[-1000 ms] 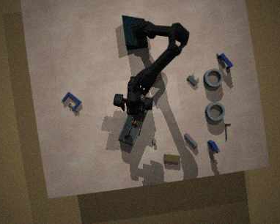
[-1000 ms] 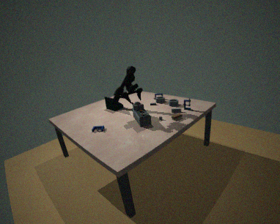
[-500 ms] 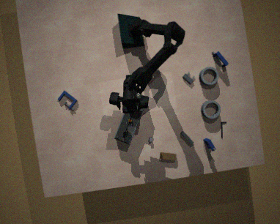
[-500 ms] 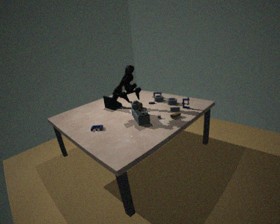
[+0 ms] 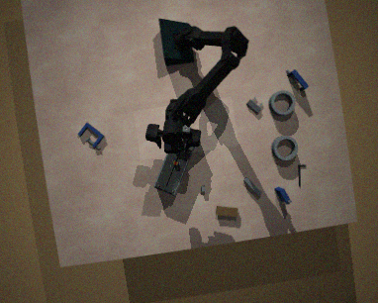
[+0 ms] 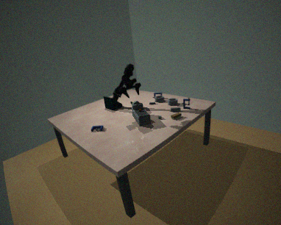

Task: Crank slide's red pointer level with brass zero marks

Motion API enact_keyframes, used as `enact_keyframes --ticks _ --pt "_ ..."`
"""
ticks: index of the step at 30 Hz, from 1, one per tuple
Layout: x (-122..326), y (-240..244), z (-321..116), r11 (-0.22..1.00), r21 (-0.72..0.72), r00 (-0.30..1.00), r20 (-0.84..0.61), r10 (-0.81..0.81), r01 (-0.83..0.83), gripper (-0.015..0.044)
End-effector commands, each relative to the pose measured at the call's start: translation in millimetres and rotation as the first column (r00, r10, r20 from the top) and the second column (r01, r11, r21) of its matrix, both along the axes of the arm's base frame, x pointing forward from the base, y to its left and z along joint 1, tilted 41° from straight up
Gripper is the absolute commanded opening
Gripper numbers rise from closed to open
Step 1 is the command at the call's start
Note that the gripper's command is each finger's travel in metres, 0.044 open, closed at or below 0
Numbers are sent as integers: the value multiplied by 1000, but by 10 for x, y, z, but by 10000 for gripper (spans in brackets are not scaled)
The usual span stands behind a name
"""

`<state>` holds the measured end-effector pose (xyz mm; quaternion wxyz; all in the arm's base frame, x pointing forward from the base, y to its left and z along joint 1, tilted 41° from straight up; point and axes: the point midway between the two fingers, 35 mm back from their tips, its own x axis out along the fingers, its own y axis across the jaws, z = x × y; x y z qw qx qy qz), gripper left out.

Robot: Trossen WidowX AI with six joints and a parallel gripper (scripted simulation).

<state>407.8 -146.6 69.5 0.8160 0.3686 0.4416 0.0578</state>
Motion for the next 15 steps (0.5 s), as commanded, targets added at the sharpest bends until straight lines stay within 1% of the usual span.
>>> enact_keyframes --ticks 1,15 --pt "-52 28 76 1000 0 1000 -9 -2 2 440" --pt "-588 277 333 989 -47 988 -61 -142 139 440"
